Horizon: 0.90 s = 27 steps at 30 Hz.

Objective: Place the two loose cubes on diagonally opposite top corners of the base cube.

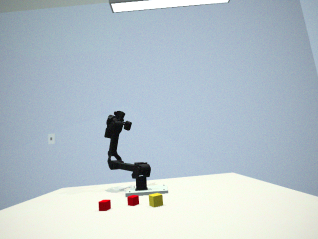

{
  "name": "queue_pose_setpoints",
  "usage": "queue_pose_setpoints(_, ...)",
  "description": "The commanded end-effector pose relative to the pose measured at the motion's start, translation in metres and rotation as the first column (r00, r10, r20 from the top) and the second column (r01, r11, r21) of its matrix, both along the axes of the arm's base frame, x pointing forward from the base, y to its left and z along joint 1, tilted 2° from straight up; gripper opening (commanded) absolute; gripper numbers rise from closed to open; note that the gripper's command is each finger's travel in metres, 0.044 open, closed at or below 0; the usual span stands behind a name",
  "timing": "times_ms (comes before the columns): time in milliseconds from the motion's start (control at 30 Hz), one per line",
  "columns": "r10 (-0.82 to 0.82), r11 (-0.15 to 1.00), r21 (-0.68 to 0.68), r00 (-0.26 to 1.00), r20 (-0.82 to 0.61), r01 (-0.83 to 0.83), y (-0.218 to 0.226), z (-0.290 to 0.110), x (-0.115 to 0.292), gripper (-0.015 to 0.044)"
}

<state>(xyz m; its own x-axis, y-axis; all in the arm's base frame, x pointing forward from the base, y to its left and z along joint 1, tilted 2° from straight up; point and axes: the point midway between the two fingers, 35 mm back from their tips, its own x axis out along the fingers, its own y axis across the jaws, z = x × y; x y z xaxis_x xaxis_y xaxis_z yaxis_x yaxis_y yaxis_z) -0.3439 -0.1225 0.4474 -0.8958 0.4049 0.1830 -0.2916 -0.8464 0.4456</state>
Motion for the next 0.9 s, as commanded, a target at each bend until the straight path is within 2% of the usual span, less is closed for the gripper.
queue_pose_setpoints(0,0.001,1.0,-0.005,1.0,-0.005,-0.001,0.001,0.001,0.0,0.0374)
queue_pose_setpoints(133,0.014,0.993,-0.118,0.993,-0.121,-0.029,0.015,0.024,0.011,0.0269)
queue_pose_setpoints(300,0.003,0.927,-0.342,0.913,-0.409,-0.156,0.054,0.076,0.046,0.0265)
queue_pose_setpoints(433,-0.038,0.853,-0.438,0.802,-0.596,-0.284,0.083,0.108,0.078,0.0265)
queue_pose_setpoints(567,-0.088,0.797,-0.467,0.693,-0.716,-0.382,0.107,0.13,0.106,0.0265)
queue_pose_setpoints(700,-0.175,0.717,-0.448,0.484,-0.858,-0.534,0.142,0.158,0.156,0.0265)
queue_pose_setpoints(867,-0.276,0.645,-0.33,0.193,-0.942,-0.69,0.18,0.178,0.224,0.0265)
